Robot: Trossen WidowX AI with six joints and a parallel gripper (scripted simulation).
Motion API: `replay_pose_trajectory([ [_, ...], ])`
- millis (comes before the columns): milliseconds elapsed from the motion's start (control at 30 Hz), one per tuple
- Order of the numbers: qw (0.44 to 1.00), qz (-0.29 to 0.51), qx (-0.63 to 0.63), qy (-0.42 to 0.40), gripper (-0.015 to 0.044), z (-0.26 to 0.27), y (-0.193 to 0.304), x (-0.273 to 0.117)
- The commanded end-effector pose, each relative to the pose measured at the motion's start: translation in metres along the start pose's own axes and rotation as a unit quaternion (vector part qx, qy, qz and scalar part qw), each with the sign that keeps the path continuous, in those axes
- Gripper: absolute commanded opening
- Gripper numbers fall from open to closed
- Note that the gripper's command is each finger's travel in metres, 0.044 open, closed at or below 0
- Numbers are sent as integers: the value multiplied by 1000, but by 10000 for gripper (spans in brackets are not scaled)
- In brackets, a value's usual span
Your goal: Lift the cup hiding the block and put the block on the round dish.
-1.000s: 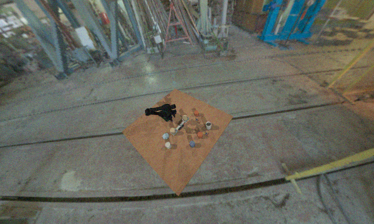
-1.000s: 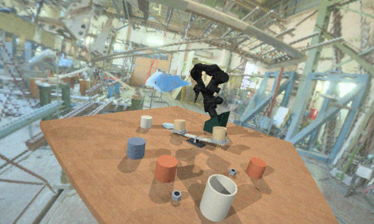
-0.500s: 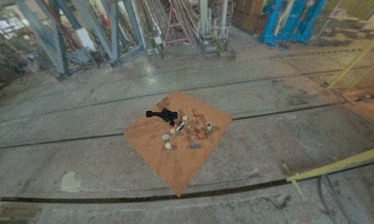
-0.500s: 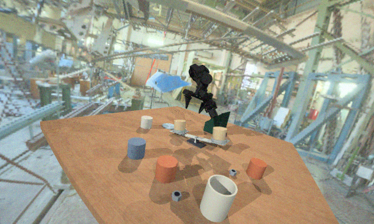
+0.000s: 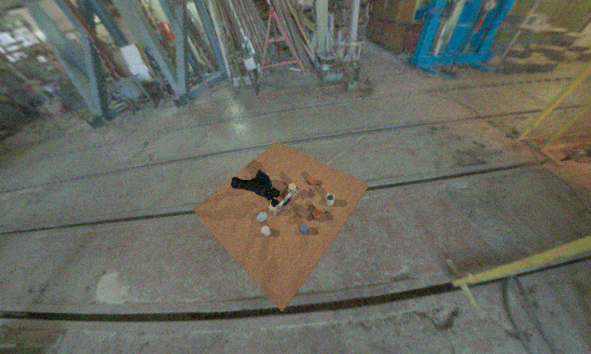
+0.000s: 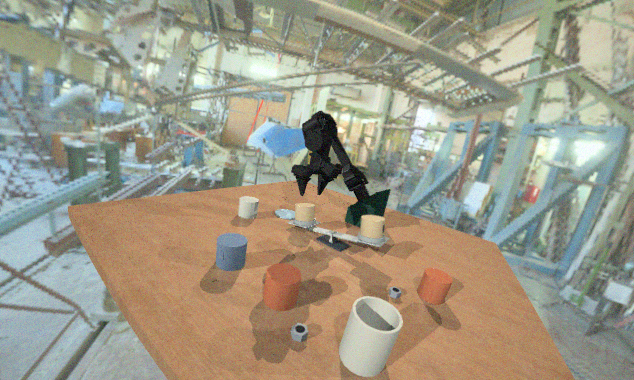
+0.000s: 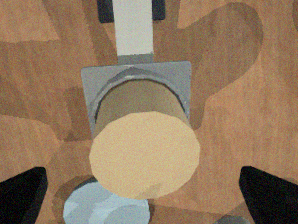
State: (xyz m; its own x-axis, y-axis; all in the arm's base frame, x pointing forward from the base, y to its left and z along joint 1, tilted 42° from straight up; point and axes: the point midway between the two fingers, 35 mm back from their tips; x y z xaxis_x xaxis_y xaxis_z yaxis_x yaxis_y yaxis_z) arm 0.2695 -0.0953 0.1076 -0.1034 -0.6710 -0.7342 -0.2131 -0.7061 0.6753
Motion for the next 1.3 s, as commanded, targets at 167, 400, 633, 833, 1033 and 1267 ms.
replay_pose_trajectory([
  [167, 999, -10, -41, -16, 440, -3, 10, 9],
  [400, 999, -9, -41, -16, 440, -3, 10, 24],
  [633, 999, -9, -41, -16, 440, -3, 9, 33],
  [833, 999, -10, -41, -16, 440, -4, 9, 43],
  [1033, 999, -10, -41, -16, 440, -3, 9, 52],
  [1267, 999, -9, -41, -16, 440, -3, 9, 64],
])
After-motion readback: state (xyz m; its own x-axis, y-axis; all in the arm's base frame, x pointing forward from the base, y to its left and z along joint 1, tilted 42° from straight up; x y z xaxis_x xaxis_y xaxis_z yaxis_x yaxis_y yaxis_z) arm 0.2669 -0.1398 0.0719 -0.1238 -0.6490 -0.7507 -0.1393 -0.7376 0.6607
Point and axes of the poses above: the point midway between the two fingers, 35 mm back from their tips, its own x axis out along the fingers, its own z axis across the jaws, y = z × x, and after that the axes turned 4 degrees about -x, right-handed
